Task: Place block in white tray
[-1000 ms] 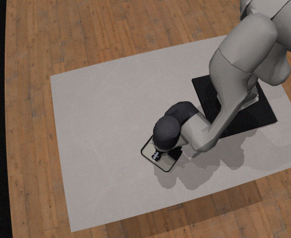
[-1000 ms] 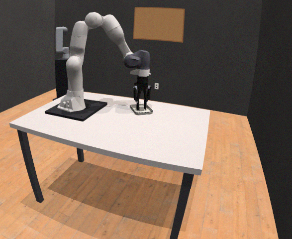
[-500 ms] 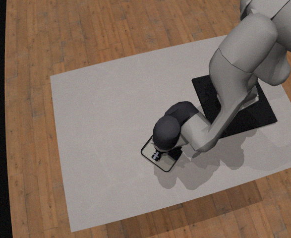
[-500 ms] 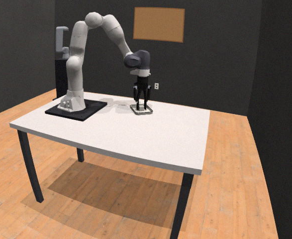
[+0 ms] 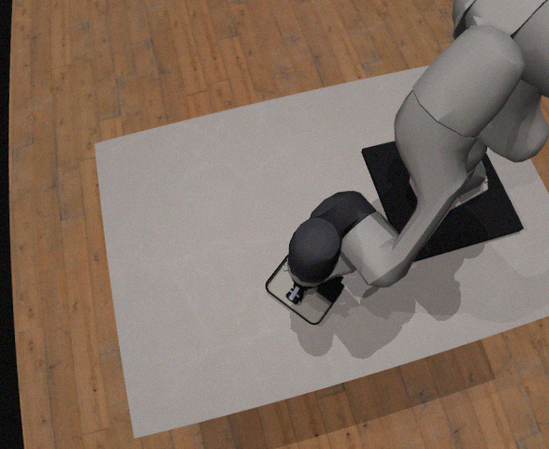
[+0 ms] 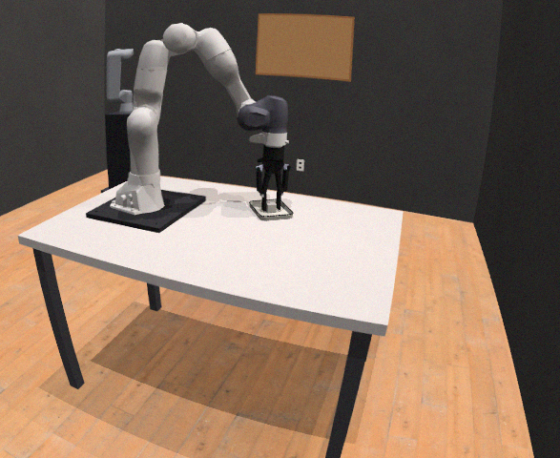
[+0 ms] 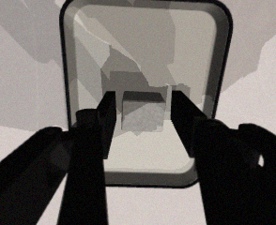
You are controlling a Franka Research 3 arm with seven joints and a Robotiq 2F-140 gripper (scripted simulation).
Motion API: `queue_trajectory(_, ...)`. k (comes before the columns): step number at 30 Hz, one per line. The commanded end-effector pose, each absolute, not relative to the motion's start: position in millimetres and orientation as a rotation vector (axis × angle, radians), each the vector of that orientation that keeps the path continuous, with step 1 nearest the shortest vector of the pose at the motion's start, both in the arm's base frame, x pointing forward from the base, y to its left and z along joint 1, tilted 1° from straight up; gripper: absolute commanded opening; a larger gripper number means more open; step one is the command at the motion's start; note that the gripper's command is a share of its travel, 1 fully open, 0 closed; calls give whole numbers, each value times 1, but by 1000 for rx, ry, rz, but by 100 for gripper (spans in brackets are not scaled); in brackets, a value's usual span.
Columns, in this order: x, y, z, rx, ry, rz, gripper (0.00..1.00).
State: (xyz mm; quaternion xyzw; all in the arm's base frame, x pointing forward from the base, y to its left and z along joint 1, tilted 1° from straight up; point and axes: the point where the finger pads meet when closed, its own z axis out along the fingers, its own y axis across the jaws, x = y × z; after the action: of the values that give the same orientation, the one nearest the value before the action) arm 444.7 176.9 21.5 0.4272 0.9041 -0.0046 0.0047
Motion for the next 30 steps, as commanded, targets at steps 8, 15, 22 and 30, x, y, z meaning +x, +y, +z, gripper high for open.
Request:
queue_trajectory(8, 444, 177, 32, 1337, 2833, -13, 40)
queue_trajectory(15, 444, 177, 53, 1337, 2833, -12, 40)
queue_trajectory(22, 444, 177, 68, 1337, 2833, -12, 40)
queue_trajectory(30, 444, 178, 81, 1337, 2833, -13, 40)
